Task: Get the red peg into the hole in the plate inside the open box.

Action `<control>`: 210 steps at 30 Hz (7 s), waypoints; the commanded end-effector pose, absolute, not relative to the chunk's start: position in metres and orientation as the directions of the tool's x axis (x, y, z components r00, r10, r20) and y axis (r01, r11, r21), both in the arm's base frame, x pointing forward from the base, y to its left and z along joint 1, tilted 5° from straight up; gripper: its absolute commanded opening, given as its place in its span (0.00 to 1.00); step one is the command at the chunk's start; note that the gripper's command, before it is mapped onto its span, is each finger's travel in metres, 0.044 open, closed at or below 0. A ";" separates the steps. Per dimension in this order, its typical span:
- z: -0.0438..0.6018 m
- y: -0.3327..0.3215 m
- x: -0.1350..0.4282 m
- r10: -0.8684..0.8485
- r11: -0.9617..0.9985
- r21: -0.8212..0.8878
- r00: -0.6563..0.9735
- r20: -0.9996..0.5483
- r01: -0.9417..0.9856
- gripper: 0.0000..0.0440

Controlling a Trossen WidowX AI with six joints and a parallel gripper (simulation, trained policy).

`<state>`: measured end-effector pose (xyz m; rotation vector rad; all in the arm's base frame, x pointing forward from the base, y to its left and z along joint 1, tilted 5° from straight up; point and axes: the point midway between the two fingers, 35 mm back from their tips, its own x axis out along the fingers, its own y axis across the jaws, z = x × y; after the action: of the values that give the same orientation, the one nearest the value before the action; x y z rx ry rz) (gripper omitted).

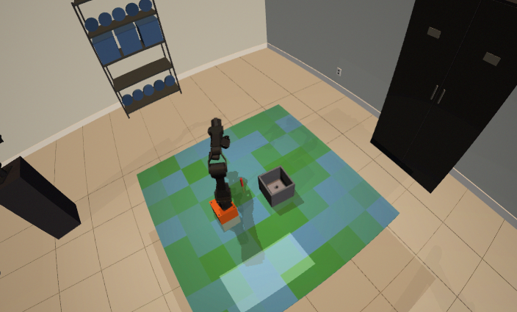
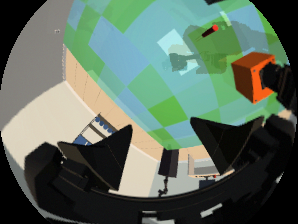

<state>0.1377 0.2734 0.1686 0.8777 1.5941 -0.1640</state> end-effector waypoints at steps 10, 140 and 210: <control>0.147 0.184 0.166 0.153 0.579 0.107 0.021 -0.988 0.808 0.98; 0.147 0.017 0.272 -0.003 0.187 0.228 0.232 -0.973 0.956 0.00; 0.043 -0.090 0.312 -0.005 0.247 0.068 0.072 -0.997 0.967 0.25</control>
<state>0.3115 -0.0888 0.0465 1.0631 1.2377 -0.9813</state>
